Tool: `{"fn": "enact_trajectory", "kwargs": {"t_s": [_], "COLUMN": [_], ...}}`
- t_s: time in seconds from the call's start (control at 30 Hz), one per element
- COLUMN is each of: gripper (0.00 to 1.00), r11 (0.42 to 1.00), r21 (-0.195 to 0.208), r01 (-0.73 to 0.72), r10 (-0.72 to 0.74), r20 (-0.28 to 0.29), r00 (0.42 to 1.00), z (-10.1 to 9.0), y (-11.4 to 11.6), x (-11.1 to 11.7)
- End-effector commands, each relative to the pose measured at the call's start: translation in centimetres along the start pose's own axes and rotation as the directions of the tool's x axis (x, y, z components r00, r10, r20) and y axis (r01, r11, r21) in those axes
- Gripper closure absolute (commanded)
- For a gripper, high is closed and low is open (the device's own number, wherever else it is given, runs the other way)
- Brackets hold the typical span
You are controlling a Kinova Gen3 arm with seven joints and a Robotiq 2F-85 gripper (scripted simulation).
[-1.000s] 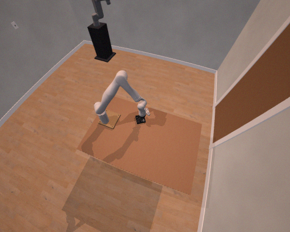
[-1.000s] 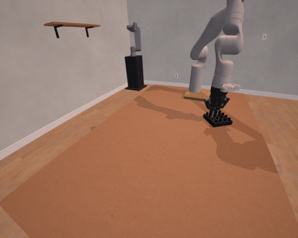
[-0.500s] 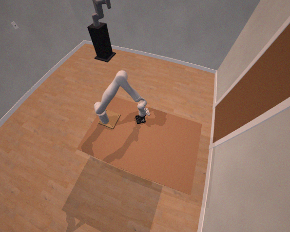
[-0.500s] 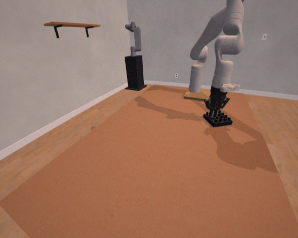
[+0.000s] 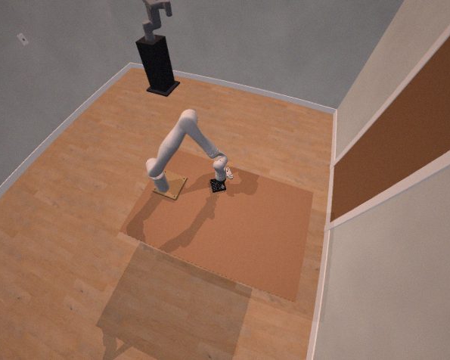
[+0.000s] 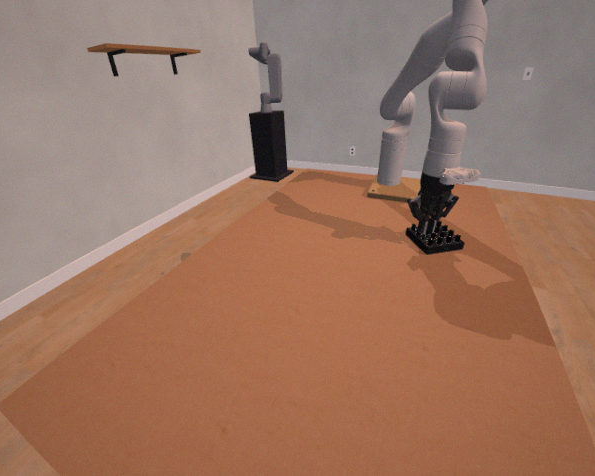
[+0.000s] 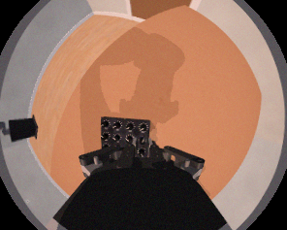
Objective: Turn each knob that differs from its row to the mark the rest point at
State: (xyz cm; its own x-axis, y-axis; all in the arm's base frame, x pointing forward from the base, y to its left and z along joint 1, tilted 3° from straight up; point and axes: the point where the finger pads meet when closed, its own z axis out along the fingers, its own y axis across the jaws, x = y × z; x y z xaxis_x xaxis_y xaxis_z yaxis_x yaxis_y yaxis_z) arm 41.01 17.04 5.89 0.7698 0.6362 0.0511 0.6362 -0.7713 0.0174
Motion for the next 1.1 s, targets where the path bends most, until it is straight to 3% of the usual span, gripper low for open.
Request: {"fn": "enact_trajectory", "kwargs": {"t_s": [0.0, 1.07], "gripper": [0.81, 0.81], "r11": [1.000, 1.000], "r21": [0.000, 0.000], "r01": [0.000, 0.000], "r10": [0.000, 0.000], "r20": [-0.001, -0.001], "r00": [1.000, 1.000], "z": [0.1, 1.3], "y": [0.0, 0.0], "x": [0.0, 0.0]}}
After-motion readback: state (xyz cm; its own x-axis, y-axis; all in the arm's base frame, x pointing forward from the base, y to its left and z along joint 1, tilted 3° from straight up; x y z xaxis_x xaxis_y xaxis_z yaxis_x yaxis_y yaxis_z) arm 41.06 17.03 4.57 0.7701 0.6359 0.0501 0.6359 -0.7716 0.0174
